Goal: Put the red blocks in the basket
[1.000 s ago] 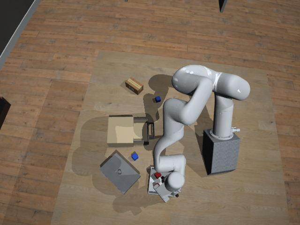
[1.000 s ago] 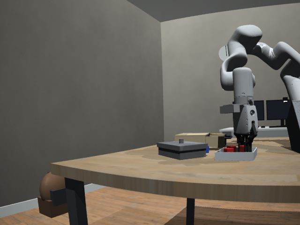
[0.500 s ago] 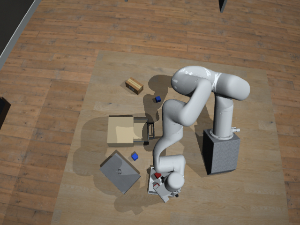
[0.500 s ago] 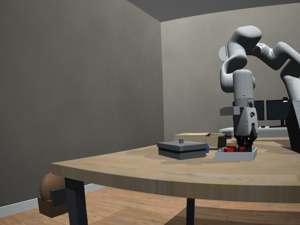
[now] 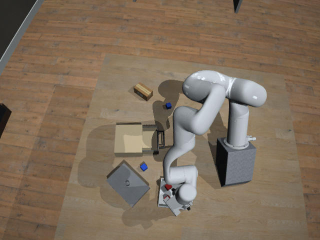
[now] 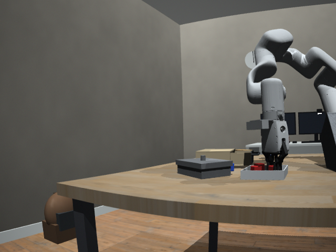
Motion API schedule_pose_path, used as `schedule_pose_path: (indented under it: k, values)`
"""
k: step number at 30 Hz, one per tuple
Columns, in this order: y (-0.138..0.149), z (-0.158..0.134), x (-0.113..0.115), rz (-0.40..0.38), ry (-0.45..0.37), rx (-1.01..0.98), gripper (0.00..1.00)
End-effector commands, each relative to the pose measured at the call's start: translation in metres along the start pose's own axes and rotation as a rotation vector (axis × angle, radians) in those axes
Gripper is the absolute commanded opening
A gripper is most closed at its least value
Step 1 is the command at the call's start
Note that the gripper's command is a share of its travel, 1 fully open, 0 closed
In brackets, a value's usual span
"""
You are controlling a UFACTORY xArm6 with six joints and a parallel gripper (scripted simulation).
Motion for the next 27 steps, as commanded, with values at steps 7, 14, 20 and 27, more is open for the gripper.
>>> schedule_pose_path:
  k: [7, 14, 20, 27]
  values:
    - [-0.0003, 0.0013, 0.0014, 0.002, 0.003, -0.001, 0.48]
    - [-0.0003, 0.0013, 0.0014, 0.002, 0.003, -0.001, 0.48]
    - [-0.0003, 0.0013, 0.0014, 0.002, 0.003, -0.001, 0.48]
    - [-0.0003, 0.0013, 0.0014, 0.002, 0.003, -0.001, 0.48]
Point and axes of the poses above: the point where the finger pads meet when closed, its own x axis back along the fingers, its own y axis across the jaws, z = x × y, the point moved 7 cm from there along x, back along the fingers, and after that the axes turned 15 degrees about -x, right-handed, at the moved point
